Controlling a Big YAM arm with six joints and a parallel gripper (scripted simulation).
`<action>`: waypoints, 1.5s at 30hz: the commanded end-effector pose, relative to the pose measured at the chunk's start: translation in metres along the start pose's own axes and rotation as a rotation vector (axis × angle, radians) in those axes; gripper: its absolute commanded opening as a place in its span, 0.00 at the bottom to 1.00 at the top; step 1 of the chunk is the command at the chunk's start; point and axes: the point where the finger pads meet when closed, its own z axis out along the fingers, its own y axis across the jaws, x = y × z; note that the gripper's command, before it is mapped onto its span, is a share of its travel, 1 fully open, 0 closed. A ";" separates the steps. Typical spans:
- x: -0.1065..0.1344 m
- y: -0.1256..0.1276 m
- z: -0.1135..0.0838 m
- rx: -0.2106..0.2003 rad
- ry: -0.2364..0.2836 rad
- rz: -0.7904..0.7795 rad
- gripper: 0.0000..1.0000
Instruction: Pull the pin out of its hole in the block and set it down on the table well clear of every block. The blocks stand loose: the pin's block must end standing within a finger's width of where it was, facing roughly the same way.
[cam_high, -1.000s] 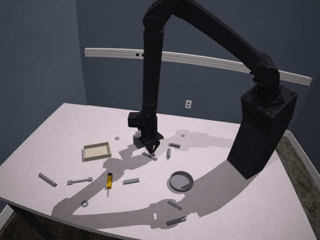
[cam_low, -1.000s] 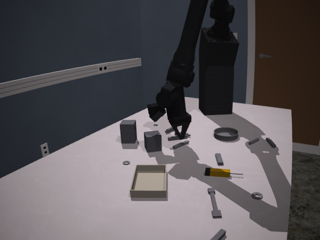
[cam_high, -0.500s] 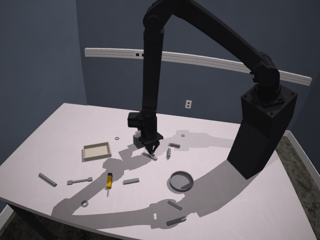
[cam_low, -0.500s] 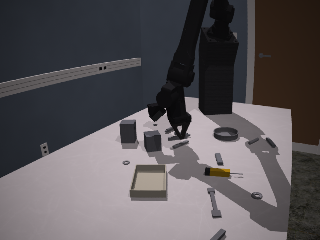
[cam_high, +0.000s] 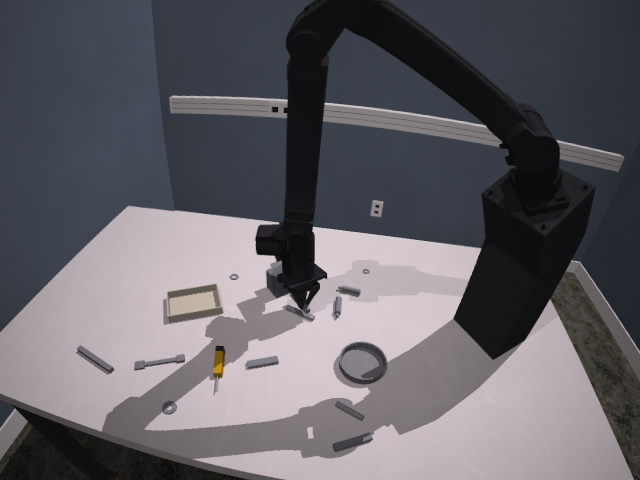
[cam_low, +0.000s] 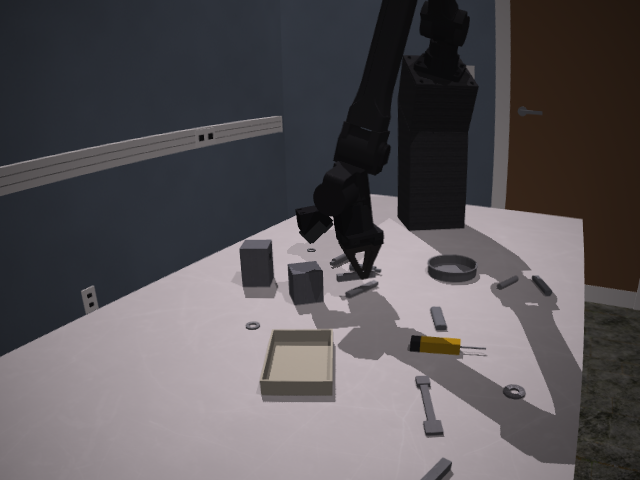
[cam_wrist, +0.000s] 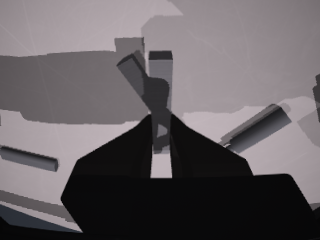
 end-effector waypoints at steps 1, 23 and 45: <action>0.004 0.015 -0.009 -0.015 -0.013 -0.007 0.00; 0.009 0.038 -0.009 -0.011 -0.012 -0.004 0.00; 0.011 0.063 -0.009 -0.010 -0.014 0.004 0.00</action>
